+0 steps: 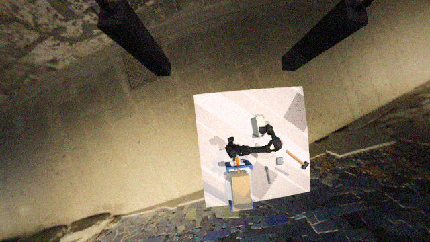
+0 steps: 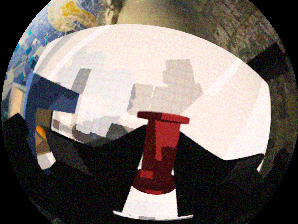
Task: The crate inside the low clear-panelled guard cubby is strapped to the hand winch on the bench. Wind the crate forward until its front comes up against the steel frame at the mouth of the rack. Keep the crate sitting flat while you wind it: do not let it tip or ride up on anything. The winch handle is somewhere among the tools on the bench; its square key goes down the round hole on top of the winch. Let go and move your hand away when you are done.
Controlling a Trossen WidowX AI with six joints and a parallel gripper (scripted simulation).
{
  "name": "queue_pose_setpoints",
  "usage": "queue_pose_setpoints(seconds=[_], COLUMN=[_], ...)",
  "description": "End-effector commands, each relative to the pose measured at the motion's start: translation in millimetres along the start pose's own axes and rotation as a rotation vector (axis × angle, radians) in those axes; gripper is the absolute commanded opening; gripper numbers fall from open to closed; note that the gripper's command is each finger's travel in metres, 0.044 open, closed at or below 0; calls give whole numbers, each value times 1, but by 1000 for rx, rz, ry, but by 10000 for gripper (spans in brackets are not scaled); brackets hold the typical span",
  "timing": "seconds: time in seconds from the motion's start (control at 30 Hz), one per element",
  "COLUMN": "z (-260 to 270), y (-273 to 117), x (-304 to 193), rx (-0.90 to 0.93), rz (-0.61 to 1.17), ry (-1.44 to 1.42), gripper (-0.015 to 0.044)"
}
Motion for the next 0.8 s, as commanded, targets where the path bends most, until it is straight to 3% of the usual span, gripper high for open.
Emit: queue_pose_setpoints(seconds=[0.0,0.77], z=[7,29], y=[4,9], x=[6,20], rx=[19,21], rz=[-7,-8], ry=[1,0], gripper=[0,0])
Point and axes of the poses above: the point midway between the two fingers, 35 mm back from their tips, its own y axis out along the fingers, its own z axis across the jaws, x = y × z, the point moved 8 cm from there along -y, back along the fingers, and after that the axes turned 10 degrees about -y, right-handed, at the moved point
